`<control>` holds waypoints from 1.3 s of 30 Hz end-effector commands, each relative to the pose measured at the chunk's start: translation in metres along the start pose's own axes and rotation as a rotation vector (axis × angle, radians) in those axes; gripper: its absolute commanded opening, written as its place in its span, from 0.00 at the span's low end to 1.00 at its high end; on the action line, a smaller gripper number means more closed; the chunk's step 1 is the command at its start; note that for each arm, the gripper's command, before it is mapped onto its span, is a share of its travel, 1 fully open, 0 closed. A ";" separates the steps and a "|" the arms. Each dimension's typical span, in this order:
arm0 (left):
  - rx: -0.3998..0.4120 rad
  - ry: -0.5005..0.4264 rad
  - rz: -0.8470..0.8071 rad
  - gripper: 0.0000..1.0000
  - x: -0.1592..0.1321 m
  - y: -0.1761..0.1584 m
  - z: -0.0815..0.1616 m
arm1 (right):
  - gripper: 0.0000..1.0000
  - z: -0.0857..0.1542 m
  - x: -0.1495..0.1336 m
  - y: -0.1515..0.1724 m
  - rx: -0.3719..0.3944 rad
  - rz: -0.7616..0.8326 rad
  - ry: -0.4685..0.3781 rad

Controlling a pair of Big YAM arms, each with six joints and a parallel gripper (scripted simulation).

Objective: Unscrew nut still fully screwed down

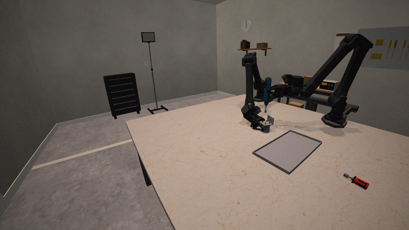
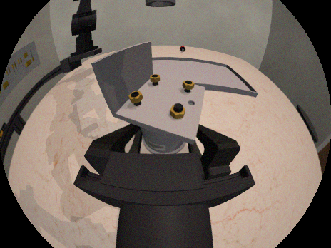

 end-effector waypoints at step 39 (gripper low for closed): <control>0.051 -0.129 0.024 0.42 0.023 0.019 -0.033 | 0.59 -0.002 0.009 -0.005 -0.006 0.022 -0.013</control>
Point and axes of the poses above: on each arm, the point where the finger pads meet when closed, its own z axis back along the fingers, its own y axis across the jaws, x = y × z, the point moved 1 cm from there along z, back along the fingers, and after that the axes turned 11 degrees about -z, right-handed, at the moved point
